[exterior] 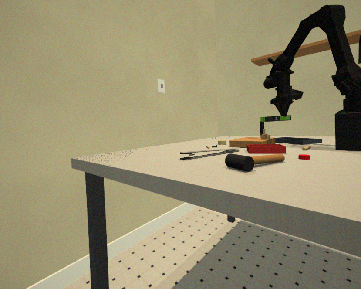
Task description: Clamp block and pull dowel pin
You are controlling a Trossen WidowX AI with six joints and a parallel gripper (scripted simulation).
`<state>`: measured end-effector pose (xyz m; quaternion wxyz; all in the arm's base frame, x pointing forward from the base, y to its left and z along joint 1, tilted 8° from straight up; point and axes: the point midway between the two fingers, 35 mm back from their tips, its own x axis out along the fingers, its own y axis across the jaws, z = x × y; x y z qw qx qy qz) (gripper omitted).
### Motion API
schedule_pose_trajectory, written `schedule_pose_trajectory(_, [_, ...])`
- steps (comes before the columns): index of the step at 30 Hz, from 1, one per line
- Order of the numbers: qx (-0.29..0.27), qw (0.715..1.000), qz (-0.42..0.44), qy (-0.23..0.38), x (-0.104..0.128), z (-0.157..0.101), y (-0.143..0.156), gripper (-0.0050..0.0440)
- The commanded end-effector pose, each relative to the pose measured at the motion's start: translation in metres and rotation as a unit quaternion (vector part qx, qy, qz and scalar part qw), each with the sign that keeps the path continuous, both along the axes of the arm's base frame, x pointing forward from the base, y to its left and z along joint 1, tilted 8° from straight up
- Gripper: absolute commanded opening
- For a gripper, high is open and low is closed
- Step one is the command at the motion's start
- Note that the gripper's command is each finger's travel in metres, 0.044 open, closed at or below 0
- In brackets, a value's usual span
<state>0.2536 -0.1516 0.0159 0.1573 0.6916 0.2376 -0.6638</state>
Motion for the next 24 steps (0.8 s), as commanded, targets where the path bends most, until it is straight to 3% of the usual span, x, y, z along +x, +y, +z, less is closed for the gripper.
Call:
schedule_pose_trajectory(1, [-0.002, 1.000, 0.017, -0.005, 0.0032, 0.0021, 0.0014, 0.0000])
schedule_pose_trajectory(24, [-0.003, 0.995, 0.100, -0.014, 0.0101, 0.0034, 0.0104, 0.0000])
